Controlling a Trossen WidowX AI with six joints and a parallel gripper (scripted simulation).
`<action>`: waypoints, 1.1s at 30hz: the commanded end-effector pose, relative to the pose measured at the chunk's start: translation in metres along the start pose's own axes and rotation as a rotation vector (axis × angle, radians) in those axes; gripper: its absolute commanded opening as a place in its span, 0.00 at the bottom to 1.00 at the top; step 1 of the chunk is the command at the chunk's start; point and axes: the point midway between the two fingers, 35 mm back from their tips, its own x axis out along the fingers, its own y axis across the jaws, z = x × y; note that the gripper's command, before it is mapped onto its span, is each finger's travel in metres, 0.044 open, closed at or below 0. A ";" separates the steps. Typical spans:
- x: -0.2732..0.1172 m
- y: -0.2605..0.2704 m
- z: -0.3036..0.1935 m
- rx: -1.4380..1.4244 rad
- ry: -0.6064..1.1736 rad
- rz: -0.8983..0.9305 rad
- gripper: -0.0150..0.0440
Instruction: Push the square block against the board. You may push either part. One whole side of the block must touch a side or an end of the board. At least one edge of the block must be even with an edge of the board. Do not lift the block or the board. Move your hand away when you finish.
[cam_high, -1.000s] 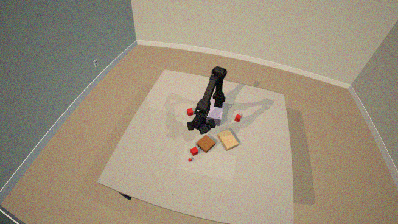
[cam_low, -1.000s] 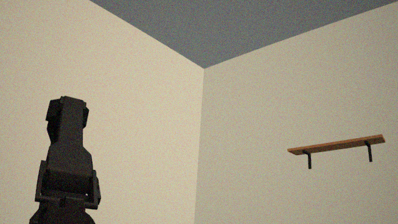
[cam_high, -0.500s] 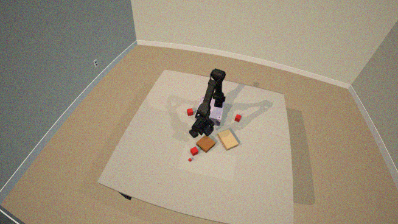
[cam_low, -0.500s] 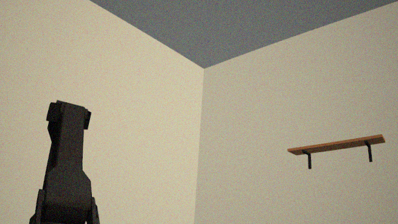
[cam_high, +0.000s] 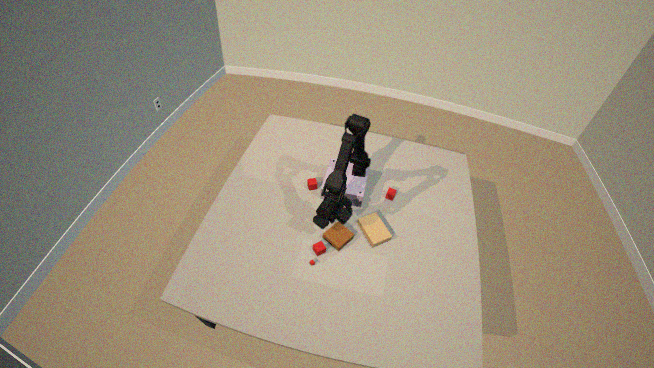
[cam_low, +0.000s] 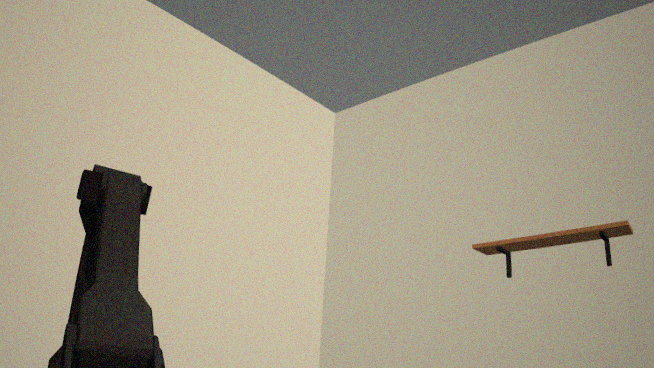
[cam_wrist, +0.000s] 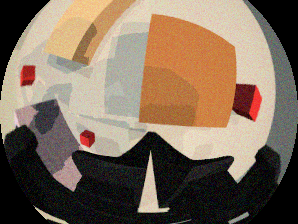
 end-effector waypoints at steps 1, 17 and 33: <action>0.002 -0.001 0.003 -0.002 0.004 0.002 0.25; 0.001 -0.002 0.018 -0.002 0.003 0.002 0.25; 0.001 -0.003 0.034 -0.002 0.002 0.002 0.25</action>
